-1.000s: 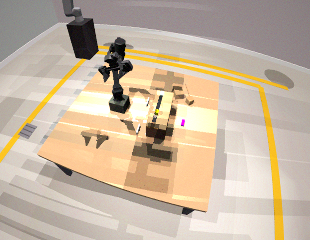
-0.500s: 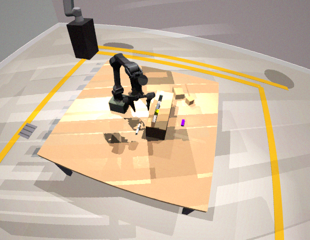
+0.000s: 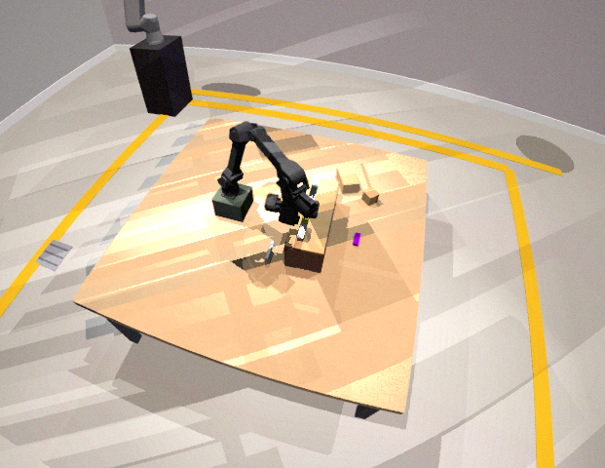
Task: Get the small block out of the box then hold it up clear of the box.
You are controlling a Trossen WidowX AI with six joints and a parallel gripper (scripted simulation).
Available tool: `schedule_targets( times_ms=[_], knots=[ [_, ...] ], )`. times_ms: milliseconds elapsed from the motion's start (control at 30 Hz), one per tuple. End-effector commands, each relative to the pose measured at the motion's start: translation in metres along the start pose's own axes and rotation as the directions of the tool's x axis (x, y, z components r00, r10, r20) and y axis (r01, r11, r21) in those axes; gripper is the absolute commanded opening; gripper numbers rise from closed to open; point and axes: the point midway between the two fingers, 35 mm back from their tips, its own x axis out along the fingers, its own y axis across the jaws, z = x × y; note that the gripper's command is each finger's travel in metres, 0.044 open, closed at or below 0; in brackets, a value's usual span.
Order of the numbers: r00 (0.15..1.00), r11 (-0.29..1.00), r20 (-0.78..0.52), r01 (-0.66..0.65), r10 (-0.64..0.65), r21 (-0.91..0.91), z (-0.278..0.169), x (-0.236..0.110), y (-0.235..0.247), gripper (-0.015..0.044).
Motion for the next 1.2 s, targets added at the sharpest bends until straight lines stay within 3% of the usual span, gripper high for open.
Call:
schedule_targets(
  times_ms=[0,1167],
  knots=[
    [0.999,1.000,-0.049,0.017,-0.016,0.025,-0.009,0.006,-0.001,0.0400],
    [0.999,1.000,-0.050,0.017,-0.016,0.025,0.001,0.055,-0.002,0.0400]
  ],
)
